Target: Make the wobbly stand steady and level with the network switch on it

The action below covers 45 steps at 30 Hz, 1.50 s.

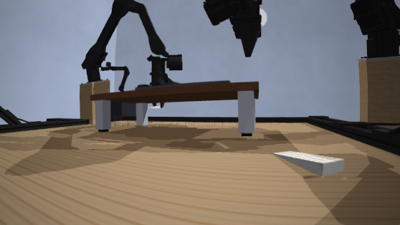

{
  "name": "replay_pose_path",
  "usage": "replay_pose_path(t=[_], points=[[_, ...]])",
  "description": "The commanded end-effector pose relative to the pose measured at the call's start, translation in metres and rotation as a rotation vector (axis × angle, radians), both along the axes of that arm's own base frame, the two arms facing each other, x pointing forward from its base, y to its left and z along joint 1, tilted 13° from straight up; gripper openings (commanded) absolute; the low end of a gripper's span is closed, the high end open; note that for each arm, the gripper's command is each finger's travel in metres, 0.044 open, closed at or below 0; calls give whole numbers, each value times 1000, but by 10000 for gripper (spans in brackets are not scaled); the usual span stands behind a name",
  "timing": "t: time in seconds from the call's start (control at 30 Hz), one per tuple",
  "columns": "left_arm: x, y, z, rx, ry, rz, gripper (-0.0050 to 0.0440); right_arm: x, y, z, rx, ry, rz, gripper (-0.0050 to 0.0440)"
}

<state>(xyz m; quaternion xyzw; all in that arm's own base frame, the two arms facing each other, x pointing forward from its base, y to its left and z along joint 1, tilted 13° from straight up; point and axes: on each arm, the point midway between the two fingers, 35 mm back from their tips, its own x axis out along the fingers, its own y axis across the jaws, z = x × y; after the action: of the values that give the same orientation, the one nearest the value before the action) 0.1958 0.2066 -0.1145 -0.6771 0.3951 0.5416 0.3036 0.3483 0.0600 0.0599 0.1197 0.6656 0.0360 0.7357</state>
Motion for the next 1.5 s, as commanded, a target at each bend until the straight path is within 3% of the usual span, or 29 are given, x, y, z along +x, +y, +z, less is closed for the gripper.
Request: replay_pose_path(t=[0.0,1.03,1.2,1.4,1.47], points=[[0,-1,0,-4,0,2,0,0,0,0,0,0,0,0],[0,-1,0,-4,0,2,0,0,0,0,0,0,0,0],[17,22,70,178,-136,0,0,0,0,0,0,0,0,0],[23,30,153,393,-298,0,0,0,0,0,0,0,0,0],[23,30,153,393,-298,0,0,0,0,0,0,0,0,0]])
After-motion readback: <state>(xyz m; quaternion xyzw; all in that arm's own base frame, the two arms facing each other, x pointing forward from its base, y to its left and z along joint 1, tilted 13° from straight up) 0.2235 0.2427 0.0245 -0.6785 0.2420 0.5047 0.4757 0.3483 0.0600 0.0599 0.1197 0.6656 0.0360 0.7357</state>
